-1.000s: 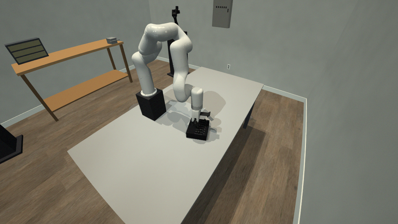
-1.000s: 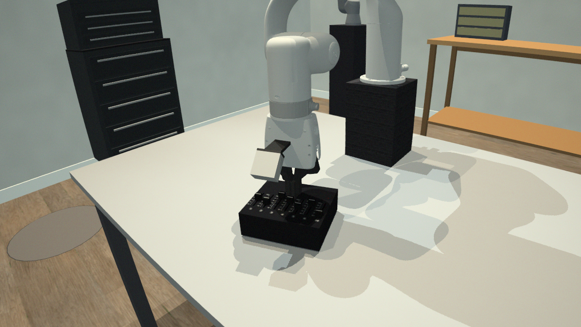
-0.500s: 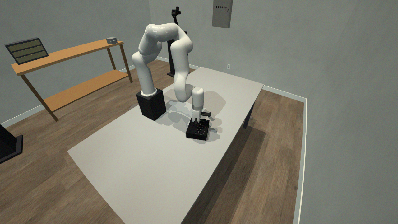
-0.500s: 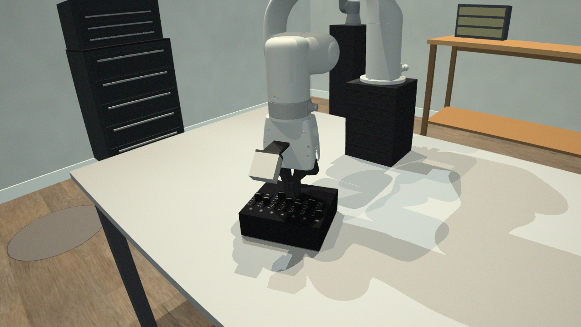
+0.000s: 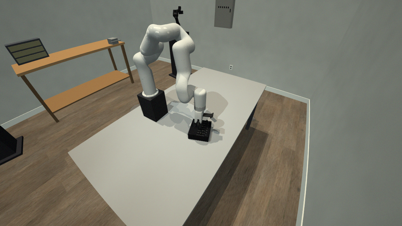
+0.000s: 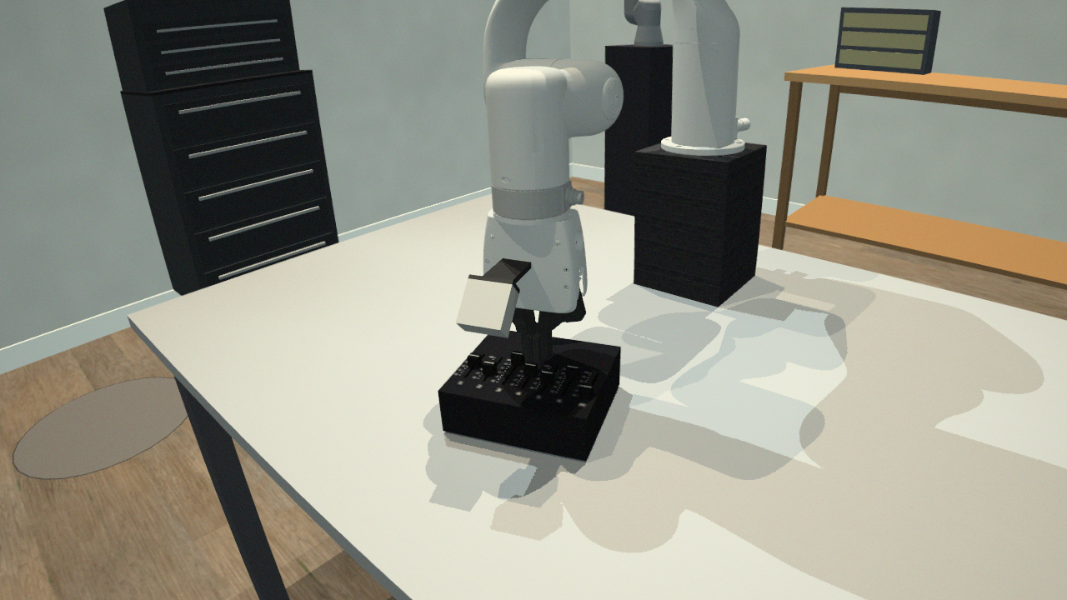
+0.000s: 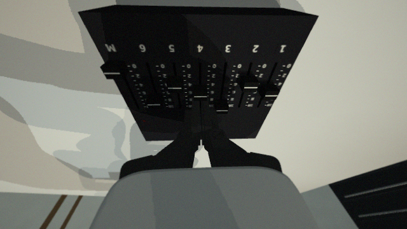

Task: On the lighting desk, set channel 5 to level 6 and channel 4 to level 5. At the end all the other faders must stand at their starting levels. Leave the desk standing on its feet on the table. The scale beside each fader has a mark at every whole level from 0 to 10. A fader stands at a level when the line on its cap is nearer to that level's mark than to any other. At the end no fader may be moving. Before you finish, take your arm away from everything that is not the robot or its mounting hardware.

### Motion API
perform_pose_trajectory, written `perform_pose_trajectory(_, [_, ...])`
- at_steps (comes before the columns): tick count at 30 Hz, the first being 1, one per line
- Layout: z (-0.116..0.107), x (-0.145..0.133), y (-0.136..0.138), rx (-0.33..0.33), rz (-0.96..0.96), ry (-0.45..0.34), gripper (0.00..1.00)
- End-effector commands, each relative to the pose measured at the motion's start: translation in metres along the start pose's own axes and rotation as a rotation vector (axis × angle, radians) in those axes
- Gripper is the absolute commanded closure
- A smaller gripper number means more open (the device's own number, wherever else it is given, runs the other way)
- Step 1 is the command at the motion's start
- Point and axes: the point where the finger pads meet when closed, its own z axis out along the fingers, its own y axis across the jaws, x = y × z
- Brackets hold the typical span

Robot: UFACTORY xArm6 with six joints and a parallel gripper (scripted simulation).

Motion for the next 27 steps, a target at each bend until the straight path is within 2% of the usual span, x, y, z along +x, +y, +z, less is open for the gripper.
perform_pose_trajectory(1, [-0.0011,0.0016,0.0005,-0.001,0.000,0.004,1.00])
perform_pose_trajectory(27, [-0.0011,-0.0039,0.0005,-0.001,0.000,0.004,1.00])
